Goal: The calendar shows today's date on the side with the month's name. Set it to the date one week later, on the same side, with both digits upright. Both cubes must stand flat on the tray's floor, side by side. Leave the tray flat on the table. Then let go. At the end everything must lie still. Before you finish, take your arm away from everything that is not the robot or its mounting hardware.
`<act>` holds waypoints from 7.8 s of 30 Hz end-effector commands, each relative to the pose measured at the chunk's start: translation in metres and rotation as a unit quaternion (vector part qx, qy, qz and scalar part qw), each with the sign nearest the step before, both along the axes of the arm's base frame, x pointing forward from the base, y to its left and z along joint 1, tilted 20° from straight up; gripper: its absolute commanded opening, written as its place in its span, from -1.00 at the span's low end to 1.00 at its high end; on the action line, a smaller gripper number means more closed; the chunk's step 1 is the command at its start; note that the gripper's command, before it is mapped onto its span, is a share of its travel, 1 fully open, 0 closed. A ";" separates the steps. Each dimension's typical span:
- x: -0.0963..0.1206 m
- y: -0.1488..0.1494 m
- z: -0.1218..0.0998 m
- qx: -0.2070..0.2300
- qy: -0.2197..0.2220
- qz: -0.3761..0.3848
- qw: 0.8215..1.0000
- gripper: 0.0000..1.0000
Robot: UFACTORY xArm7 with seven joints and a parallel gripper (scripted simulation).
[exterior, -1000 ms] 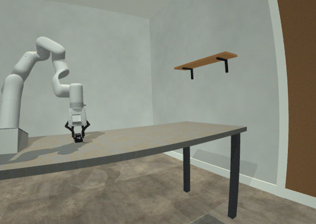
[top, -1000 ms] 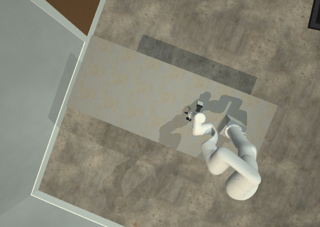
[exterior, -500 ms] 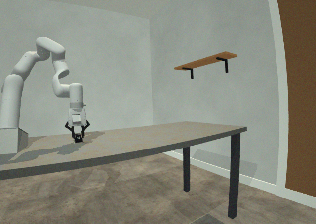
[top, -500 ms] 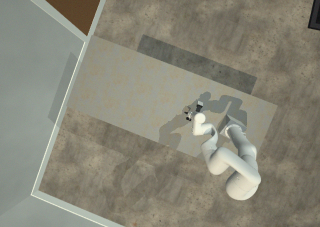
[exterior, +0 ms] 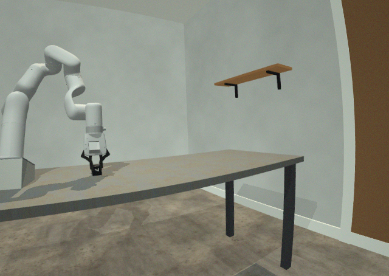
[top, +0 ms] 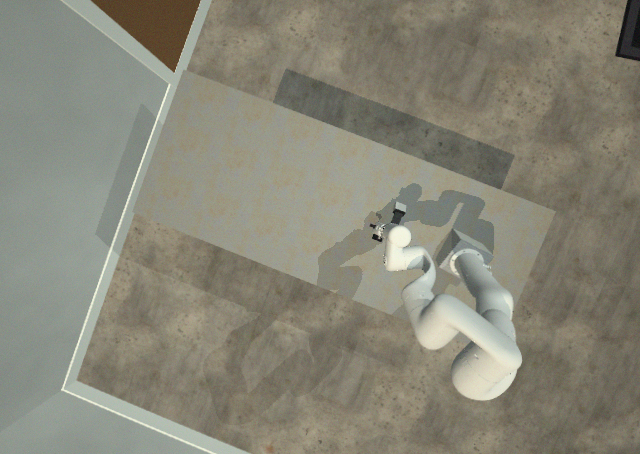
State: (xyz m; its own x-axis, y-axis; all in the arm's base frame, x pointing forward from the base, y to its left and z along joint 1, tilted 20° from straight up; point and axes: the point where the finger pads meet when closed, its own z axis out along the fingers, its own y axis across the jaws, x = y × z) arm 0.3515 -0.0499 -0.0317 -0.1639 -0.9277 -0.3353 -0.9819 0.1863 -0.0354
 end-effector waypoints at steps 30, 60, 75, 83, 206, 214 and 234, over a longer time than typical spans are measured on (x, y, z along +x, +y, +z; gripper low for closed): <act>0.001 -0.001 0.001 0.000 -0.001 -0.001 1.000 -0.47; -0.009 -0.033 0.095 0.000 -0.001 -0.001 1.000 -0.47; 0.012 -0.038 0.096 0.016 0.049 -0.147 0.988 -0.47; 0.028 -0.041 0.095 0.028 0.086 -0.255 0.963 -0.47; 0.104 -0.023 -0.002 0.068 0.228 -0.668 0.705 -0.47; 0.104 -0.023 -0.002 0.068 0.228 -0.668 0.705 -0.47; 0.106 -0.023 -0.002 0.068 0.228 -0.668 0.705 -0.47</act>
